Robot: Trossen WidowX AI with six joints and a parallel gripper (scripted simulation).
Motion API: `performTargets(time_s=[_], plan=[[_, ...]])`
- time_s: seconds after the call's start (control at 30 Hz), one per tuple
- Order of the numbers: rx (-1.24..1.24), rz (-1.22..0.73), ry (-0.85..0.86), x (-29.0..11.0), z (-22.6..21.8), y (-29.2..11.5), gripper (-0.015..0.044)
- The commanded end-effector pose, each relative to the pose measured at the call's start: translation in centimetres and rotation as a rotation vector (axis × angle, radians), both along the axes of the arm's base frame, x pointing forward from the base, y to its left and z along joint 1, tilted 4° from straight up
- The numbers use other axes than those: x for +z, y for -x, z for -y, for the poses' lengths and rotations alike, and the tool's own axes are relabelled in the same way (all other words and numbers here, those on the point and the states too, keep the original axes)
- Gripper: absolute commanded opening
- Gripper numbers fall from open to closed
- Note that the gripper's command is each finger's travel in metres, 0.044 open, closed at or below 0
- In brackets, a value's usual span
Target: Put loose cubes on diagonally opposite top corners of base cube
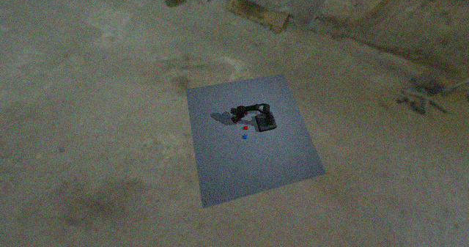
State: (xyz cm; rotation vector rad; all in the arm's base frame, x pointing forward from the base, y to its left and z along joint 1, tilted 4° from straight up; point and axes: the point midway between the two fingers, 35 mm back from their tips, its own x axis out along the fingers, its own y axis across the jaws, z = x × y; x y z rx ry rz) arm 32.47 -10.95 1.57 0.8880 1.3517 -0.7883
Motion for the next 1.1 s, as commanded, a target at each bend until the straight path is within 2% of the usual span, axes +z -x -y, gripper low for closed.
performTargets(time_s=[0.0,0.7,1.07], plan=[[0.002,0.009,-0.001,1.4,0.1,-0.1,0.0105],[0.002,0.008,0.000,8.0,0.1,0.8,0.0105],[0.164,0.013,0.010,7.8,-2.3,0.2,0.0105]])
